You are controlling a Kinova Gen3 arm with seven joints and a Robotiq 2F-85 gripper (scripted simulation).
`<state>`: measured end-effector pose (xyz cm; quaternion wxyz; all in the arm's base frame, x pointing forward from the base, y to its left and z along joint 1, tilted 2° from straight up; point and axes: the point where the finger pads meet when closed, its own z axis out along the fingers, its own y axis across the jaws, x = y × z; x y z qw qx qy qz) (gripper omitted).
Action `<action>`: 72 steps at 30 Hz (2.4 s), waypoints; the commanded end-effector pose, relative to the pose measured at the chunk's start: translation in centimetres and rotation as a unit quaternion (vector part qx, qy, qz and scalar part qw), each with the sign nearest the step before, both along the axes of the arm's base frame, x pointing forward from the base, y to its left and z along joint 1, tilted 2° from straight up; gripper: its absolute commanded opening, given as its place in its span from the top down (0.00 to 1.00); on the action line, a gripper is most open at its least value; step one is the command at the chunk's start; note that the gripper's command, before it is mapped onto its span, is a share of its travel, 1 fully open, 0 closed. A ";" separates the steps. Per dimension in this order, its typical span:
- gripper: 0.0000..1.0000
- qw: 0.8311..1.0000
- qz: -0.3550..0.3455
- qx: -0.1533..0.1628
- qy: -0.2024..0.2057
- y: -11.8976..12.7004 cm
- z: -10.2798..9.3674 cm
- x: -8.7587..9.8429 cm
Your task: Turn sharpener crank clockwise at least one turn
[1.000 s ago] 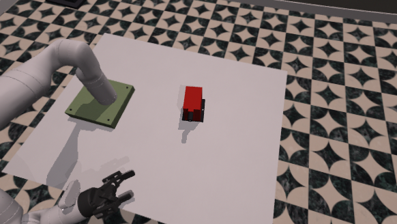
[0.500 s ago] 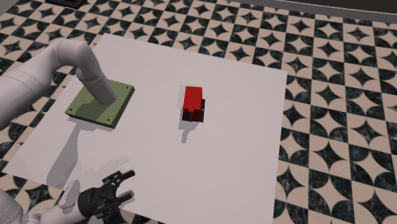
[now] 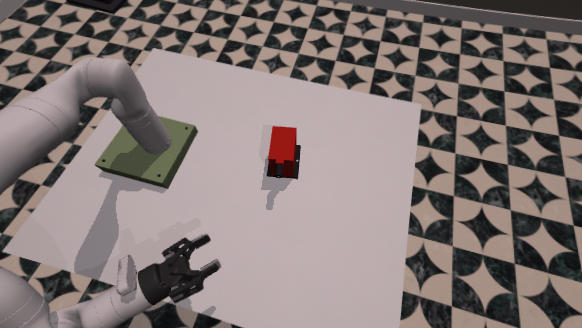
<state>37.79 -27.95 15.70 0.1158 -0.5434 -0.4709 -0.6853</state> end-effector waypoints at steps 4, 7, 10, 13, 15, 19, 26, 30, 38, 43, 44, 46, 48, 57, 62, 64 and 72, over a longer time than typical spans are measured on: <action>0.00 0.993 0.081 -0.037 0.081 5.3 -0.6 2.0; 0.00 0.980 0.126 -0.069 0.140 8.4 -1.5 2.4; 0.00 0.959 0.167 -0.111 0.201 11.3 -2.3 2.5; 0.00 0.941 0.190 -0.145 0.240 13.1 -2.8 2.5; 0.00 0.941 0.190 -0.145 0.240 13.1 -2.8 2.5; 0.00 0.909 0.217 -0.203 0.292 15.4 -3.3 2.3; 0.00 0.862 0.234 -0.288 0.345 17.7 -3.5 2.2; 0.00 0.862 0.234 -0.288 0.345 17.7 -3.5 2.2; 0.00 0.851 0.235 -0.309 0.354 18.2 -3.5 2.2; 0.00 0.851 0.235 -0.309 0.354 18.2 -3.5 2.2; 0.00 0.851 0.235 -0.309 0.354 18.2 -3.5 2.2; 0.00 0.839 0.235 -0.331 0.362 18.6 -3.4 2.3; 0.00 0.839 0.235 -0.331 0.362 18.6 -3.4 2.3; 0.00 0.828 0.234 -0.352 0.368 18.9 -3.2 2.3; 0.00 0.818 0.232 -0.372 0.373 19.3 -3.1 2.4; 0.00 0.818 0.232 -0.372 0.373 19.3 -3.1 2.4; 0.00 0.807 0.229 -0.392 0.377 19.6 -2.8 2.6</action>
